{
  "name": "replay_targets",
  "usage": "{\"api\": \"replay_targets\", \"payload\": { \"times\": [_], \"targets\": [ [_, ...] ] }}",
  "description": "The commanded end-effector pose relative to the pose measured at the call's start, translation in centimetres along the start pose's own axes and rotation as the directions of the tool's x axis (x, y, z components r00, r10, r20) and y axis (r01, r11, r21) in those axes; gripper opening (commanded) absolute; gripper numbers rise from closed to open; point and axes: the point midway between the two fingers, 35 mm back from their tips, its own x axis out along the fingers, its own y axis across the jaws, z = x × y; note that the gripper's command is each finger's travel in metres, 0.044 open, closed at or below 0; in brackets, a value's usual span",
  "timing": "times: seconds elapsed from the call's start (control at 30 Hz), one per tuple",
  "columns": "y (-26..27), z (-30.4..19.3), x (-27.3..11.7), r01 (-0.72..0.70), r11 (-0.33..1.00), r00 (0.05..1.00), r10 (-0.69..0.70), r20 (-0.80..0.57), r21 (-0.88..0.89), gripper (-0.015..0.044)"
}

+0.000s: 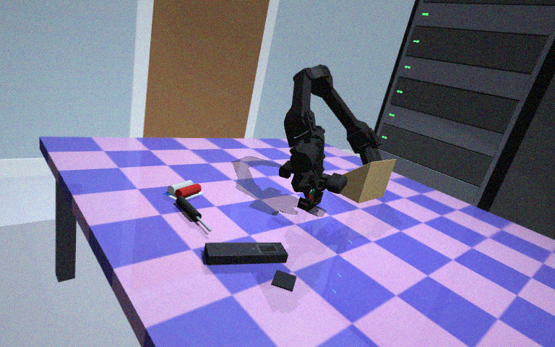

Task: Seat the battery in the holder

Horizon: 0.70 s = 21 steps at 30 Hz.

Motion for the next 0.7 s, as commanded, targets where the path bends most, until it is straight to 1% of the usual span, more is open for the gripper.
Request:
{"api": "replay_targets", "payload": {
  "times": [0.0,0.67],
  "targets": [
    [0.07,0.56,0.06,-0.005,1.000,0.999,0.004,0.039,0.004,0.0079],
    [0.03,0.29,0.32,-0.012,1.000,0.992,0.013,0.129,-0.006,0.0079]
  ]
}}
